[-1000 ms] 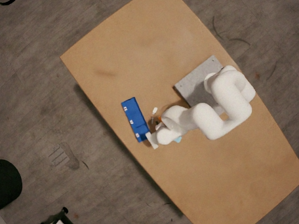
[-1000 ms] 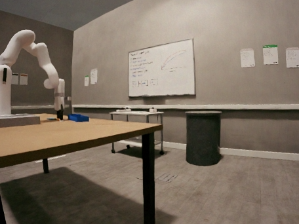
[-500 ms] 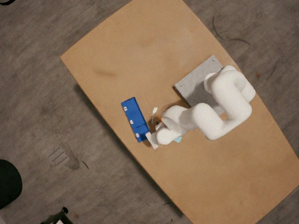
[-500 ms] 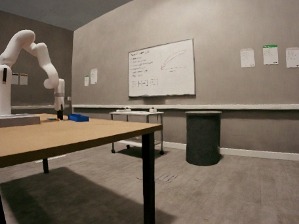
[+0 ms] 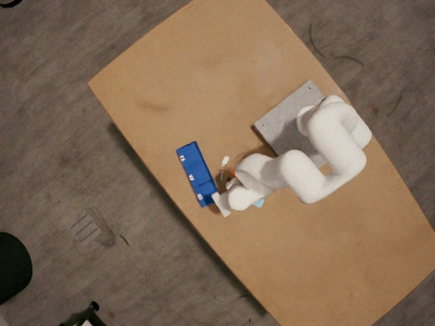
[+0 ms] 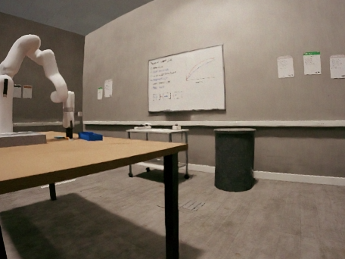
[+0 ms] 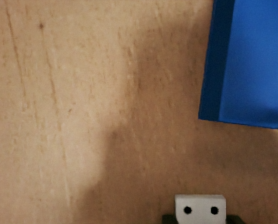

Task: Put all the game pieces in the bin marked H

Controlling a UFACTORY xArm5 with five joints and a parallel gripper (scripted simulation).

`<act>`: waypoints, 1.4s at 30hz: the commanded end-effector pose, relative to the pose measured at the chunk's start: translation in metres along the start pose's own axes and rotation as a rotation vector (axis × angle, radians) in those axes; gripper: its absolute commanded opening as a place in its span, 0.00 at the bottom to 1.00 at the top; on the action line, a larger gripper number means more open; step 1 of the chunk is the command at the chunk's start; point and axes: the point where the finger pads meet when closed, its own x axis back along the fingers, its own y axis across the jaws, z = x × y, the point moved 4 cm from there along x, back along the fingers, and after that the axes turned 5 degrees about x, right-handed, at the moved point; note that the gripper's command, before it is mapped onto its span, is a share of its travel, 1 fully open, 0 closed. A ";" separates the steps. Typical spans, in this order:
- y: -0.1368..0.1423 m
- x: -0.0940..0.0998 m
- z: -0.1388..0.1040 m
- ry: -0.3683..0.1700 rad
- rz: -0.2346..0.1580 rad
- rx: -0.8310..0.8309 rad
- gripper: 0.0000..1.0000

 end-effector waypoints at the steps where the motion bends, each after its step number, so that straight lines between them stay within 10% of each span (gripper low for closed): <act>1: 0.000 0.001 0.001 0.003 0.000 0.000 0.21; 42: -0.001 0.061 0.001 0.003 0.000 0.000 0.21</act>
